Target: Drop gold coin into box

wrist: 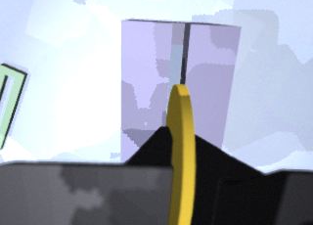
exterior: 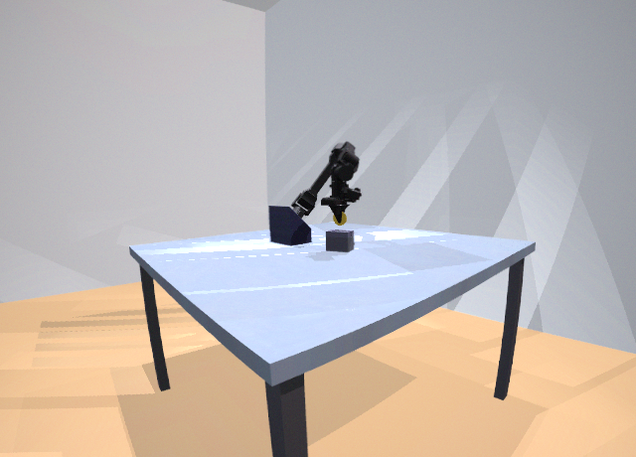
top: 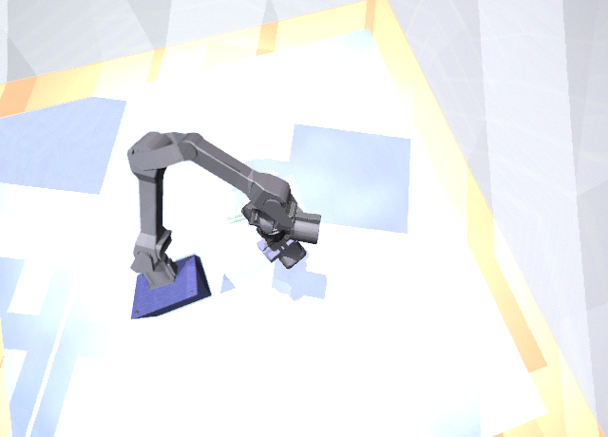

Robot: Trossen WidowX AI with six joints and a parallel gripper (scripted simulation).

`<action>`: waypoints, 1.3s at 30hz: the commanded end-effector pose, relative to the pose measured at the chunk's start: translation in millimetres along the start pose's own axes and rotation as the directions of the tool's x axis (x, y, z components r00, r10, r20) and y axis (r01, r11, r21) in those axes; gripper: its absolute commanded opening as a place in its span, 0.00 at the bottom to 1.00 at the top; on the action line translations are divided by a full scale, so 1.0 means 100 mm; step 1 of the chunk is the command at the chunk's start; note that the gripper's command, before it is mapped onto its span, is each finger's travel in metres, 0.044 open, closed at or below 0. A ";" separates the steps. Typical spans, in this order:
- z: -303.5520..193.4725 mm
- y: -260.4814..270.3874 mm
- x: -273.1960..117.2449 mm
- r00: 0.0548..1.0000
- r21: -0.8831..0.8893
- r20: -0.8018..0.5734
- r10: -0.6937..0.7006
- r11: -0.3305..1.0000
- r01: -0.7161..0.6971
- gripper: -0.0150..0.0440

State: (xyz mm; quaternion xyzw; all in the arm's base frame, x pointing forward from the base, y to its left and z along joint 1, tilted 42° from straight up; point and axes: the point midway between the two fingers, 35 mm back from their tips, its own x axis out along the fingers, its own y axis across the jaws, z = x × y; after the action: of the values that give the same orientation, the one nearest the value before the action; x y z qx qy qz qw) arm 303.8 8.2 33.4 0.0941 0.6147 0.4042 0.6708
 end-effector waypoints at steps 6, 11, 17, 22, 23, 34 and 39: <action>0.00 0.02 0.00 1.000 -0.001 0.000 -0.001 1.000 0.001 0.25; 0.00 0.00 0.00 1.000 -0.003 0.000 -0.001 1.000 0.001 0.25; 0.02 -0.04 -0.01 1.000 -0.014 0.000 -0.001 1.000 0.001 0.25; 0.02 -0.06 -0.01 1.000 -0.019 0.000 -0.001 1.000 0.001 0.26; 0.02 -0.05 -0.01 1.000 -0.016 0.001 0.000 1.000 0.000 0.25; 0.01 -0.04 0.02 1.000 -0.009 0.001 0.002 1.000 -0.002 0.25; 0.01 -0.05 0.05 1.000 -0.005 0.001 0.002 1.000 -0.002 0.25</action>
State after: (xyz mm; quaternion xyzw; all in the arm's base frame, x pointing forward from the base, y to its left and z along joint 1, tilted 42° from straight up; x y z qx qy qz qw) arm 306.7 7.2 29.2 0.0895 0.6117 0.4083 0.6717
